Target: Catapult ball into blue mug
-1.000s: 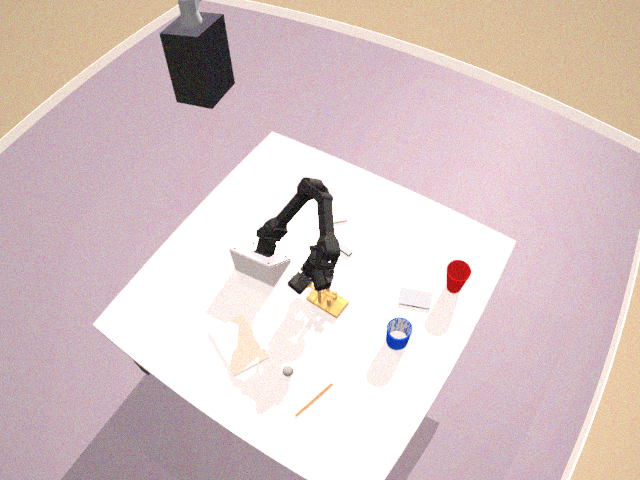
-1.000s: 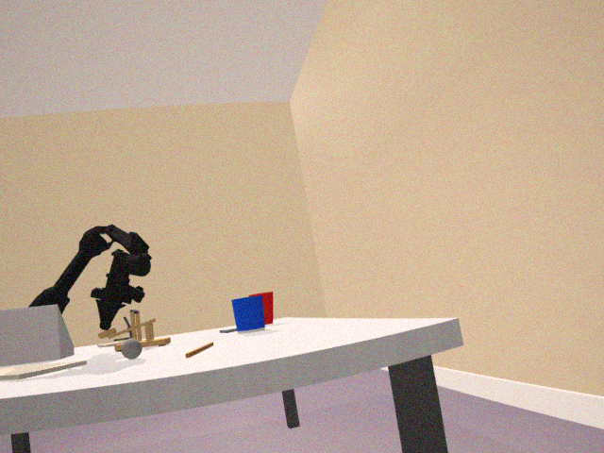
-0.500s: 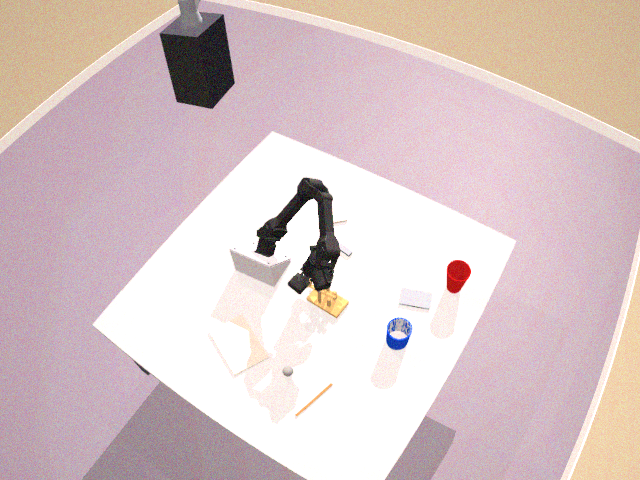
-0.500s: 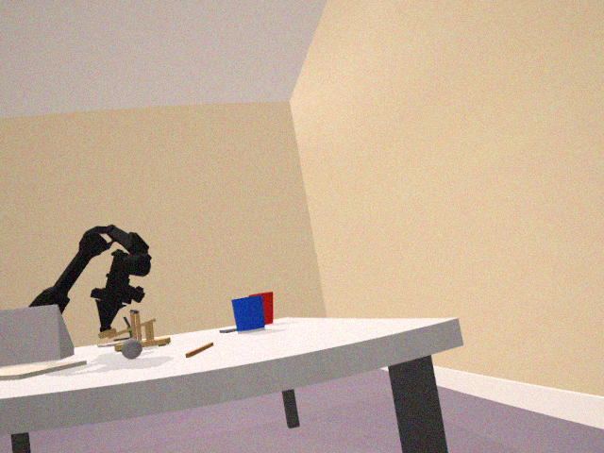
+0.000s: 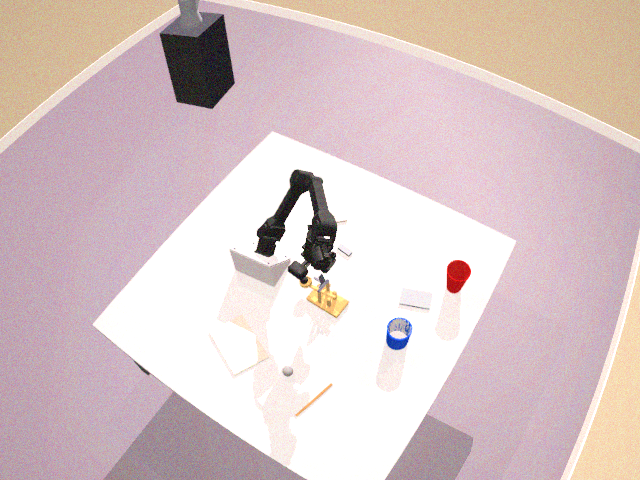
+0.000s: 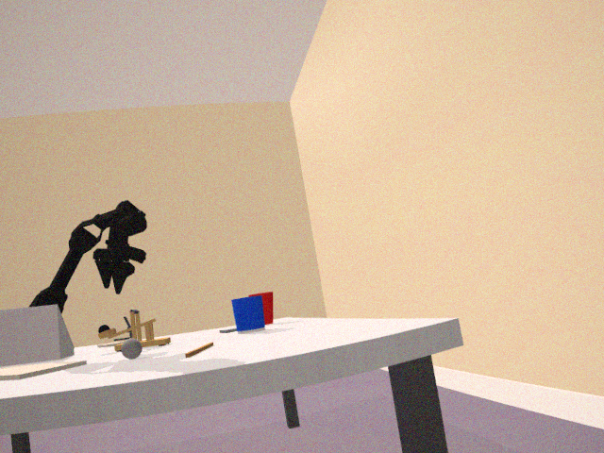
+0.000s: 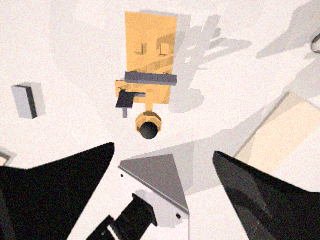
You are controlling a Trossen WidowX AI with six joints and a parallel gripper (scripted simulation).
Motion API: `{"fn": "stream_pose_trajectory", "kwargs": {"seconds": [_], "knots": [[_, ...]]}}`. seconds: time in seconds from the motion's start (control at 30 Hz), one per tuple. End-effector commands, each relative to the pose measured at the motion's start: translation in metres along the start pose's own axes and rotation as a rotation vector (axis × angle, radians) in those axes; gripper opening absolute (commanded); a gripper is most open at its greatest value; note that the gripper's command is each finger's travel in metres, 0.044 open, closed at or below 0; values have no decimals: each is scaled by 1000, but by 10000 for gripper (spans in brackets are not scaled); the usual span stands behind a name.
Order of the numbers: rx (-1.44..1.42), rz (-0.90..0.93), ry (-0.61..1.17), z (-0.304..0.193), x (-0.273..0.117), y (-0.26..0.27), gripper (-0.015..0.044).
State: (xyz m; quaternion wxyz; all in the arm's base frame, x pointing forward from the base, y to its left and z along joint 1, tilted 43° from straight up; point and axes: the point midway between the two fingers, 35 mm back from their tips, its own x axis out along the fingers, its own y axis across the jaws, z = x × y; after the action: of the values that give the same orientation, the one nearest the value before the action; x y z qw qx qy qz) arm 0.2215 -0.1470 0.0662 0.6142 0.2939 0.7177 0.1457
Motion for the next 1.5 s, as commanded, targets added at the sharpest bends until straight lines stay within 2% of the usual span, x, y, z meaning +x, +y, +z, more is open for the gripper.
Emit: {"fn": "stream_pose_trajectory", "kwargs": {"seconds": [0.0,0.33,0.73,0.93,1.47], "knots": [[26,-12,-85,32,-9,-6,440],[92,-2,-408,136,-58,-14,440],[85,136,-739,237,-128,6,440],[77,148,-752,254,-133,10,440],[77,148,-752,254,-133,10,440]]}}
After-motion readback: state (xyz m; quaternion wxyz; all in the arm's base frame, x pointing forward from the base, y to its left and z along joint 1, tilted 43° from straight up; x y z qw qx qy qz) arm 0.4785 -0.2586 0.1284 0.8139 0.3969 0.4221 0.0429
